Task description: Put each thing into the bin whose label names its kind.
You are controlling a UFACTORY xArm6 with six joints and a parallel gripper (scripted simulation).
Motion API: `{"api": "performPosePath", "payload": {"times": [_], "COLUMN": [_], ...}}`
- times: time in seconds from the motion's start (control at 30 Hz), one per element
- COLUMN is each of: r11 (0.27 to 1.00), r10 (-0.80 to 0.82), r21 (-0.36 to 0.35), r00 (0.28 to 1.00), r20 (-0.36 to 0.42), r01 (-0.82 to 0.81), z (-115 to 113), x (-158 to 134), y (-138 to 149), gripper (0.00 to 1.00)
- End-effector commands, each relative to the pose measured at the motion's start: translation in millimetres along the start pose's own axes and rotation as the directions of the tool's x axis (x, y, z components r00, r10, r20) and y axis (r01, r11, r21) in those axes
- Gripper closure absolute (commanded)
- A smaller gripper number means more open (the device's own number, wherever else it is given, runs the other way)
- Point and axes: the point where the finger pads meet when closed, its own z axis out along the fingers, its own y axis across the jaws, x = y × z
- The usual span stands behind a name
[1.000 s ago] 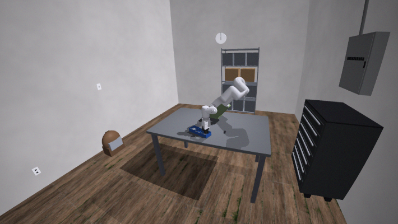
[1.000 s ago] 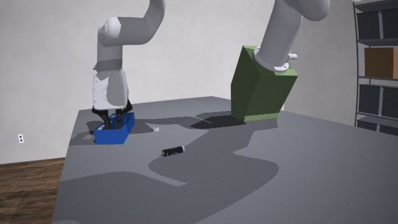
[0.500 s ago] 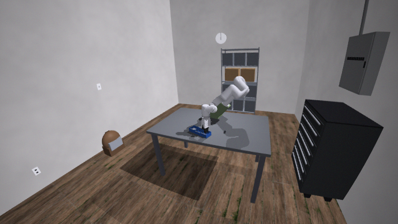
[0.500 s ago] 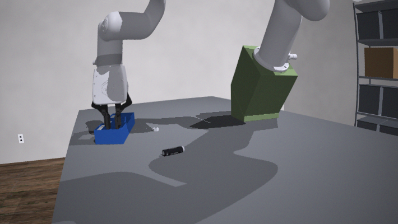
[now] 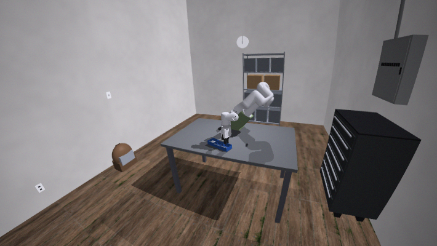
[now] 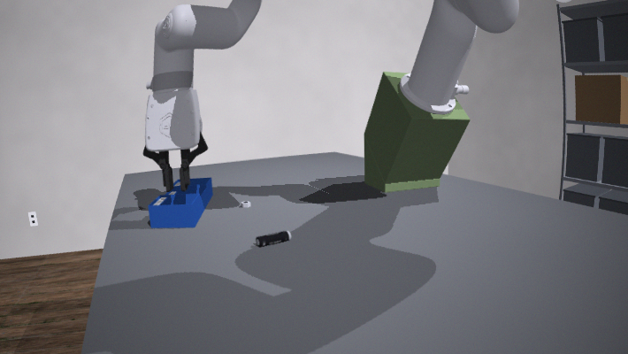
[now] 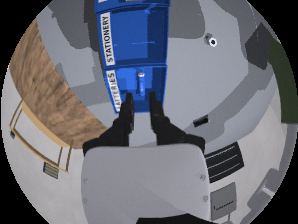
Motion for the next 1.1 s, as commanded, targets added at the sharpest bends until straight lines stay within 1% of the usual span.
{"api": "performPosePath", "payload": {"times": [0.0, 0.17, 0.2, 0.27, 0.53, 0.6, 0.63, 0.77, 1.07], "r11": [1.0, 1.0, 0.999, 0.989, 0.937, 0.937, 0.907, 0.867, 0.725], "r10": [-0.001, -0.001, 0.049, 0.149, 0.348, 0.348, 0.421, 0.498, 0.689], "r21": [0.002, 0.002, 0.002, 0.002, -0.006, -0.006, -0.009, -0.015, -0.03], "r00": [1.0, 1.0, 0.999, 0.989, 0.937, 0.937, 0.907, 0.867, 0.725], "r20": [0.0, 0.0, 0.0, 0.0, 0.006, 0.006, 0.007, 0.01, 0.012], "r01": [0.001, 0.001, -0.049, -0.149, -0.348, -0.348, -0.421, -0.498, -0.688], "z": [-7, -7, -8, -9, -13, -13, -14, -16, -21], "x": [0, -1, -6, -16, -57, -57, -62, -83, -128], "y": [-1, -1, 6, 19, 71, 71, 78, 104, 162], "gripper": [0.77, 0.77, 0.72, 0.72, 0.72, 0.72, 0.72, 0.72, 0.72]}}
